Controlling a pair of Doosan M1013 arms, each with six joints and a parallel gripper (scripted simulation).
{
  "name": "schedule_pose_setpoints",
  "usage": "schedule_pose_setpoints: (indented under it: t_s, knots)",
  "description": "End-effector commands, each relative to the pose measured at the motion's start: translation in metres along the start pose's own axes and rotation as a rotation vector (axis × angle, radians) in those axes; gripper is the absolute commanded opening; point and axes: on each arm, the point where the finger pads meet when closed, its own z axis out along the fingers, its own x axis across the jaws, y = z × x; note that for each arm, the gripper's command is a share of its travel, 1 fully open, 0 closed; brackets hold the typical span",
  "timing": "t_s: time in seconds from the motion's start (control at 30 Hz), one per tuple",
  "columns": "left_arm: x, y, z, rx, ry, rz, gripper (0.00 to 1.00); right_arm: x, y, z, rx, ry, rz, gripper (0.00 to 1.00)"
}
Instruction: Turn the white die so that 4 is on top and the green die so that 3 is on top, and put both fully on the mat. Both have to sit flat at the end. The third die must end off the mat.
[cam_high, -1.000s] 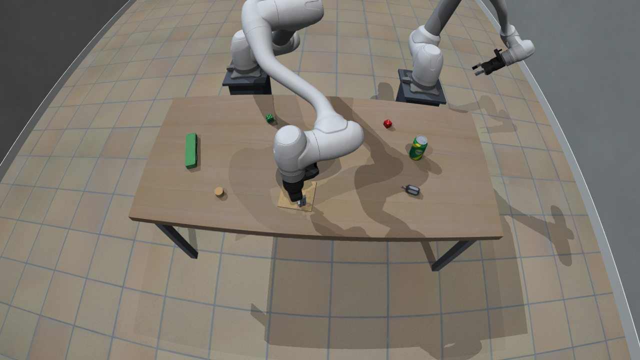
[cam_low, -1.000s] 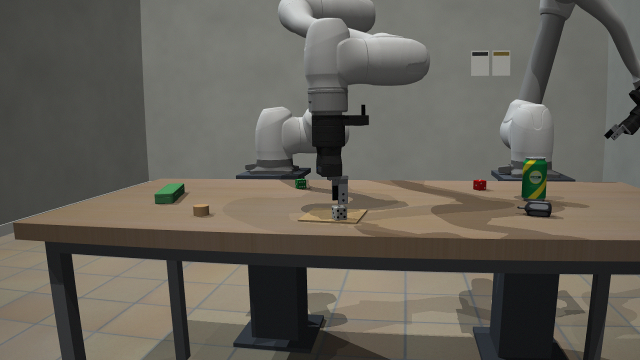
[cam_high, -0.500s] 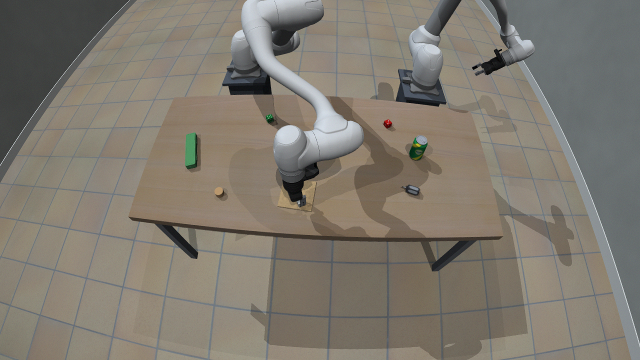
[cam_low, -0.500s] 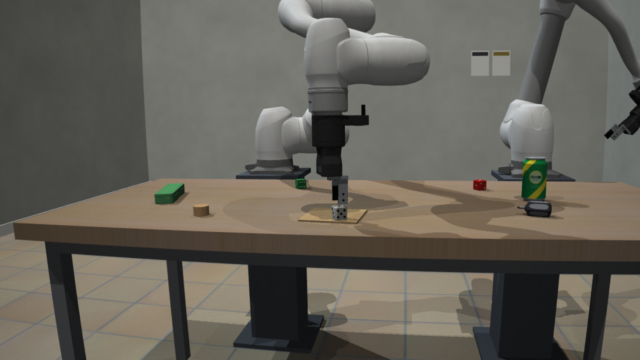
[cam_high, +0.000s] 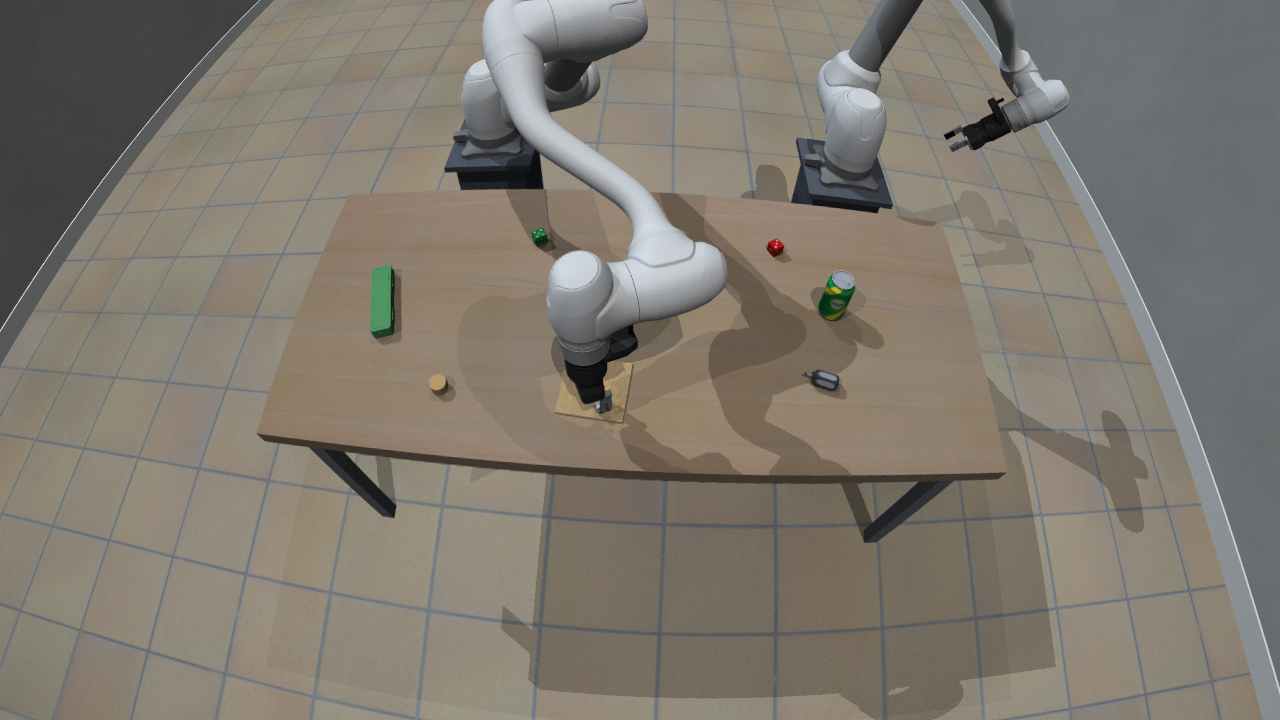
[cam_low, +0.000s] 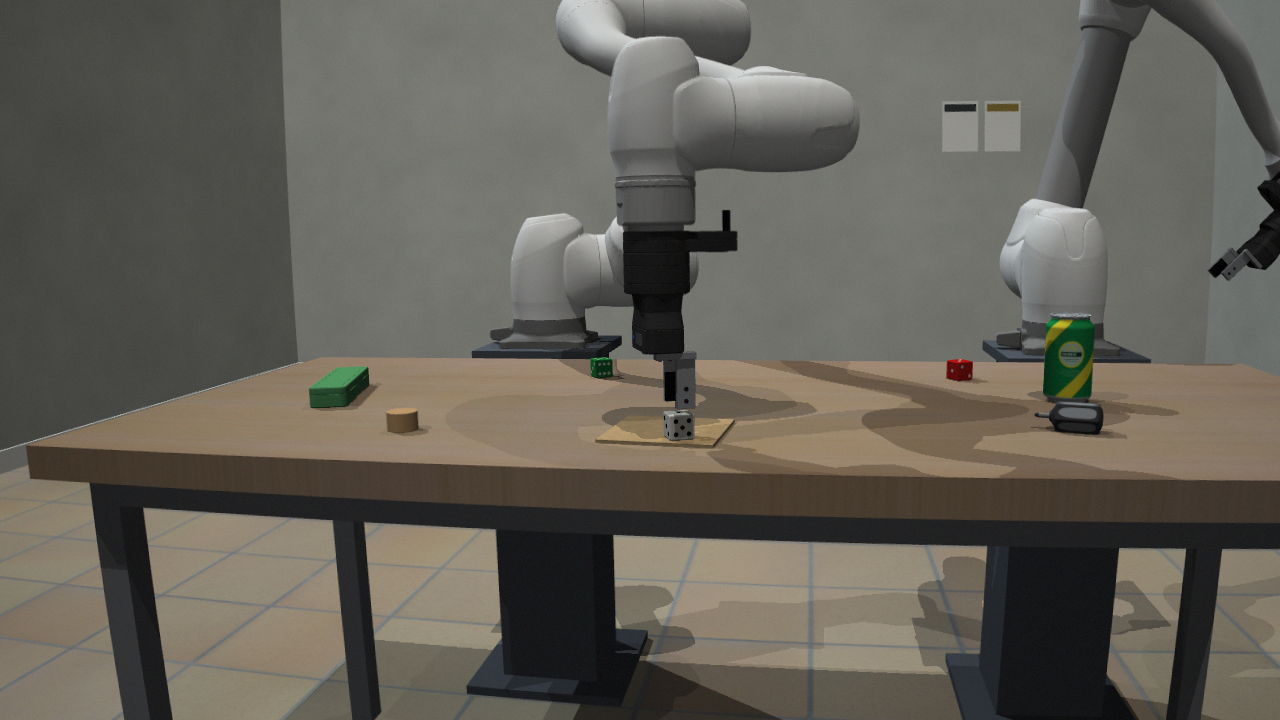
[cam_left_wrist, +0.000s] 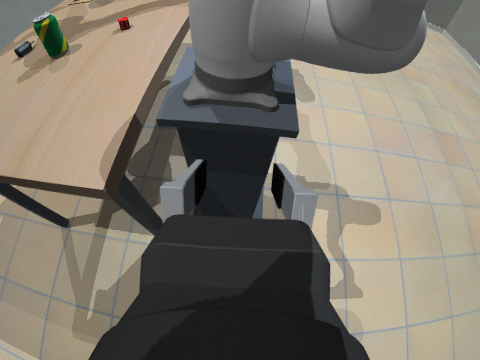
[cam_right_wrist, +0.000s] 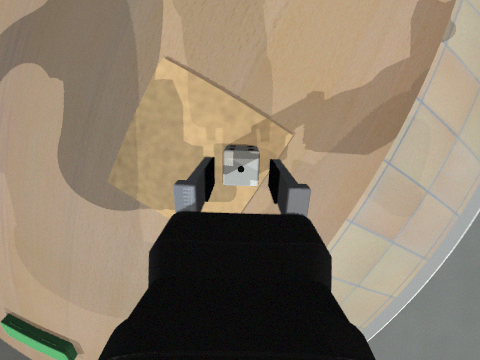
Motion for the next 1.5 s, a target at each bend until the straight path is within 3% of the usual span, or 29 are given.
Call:
schedule_pose_setpoints:
  t_s: [0.0,0.53,1.1,1.47]
  knots:
    - [0.004,-0.003,0.002,0.003,0.007,-0.007,1.00,-0.002,0.001,0.002,0.003,0.000,-0.003,0.87]
    - [0.004,-0.003,0.002,0.003,0.007,-0.007,1.00,-0.002,0.002,0.000,0.003,0.000,-0.003,0.87]
    - [0.004,-0.003,0.002,0.003,0.007,-0.007,1.00,-0.002,0.002,-0.037,0.003,0.000,-0.003,0.87]
    - [0.004,-0.003,0.002,0.003,0.007,-0.007,1.00,-0.002,0.001,-0.039,-0.029,-0.002,-0.003,0.87]
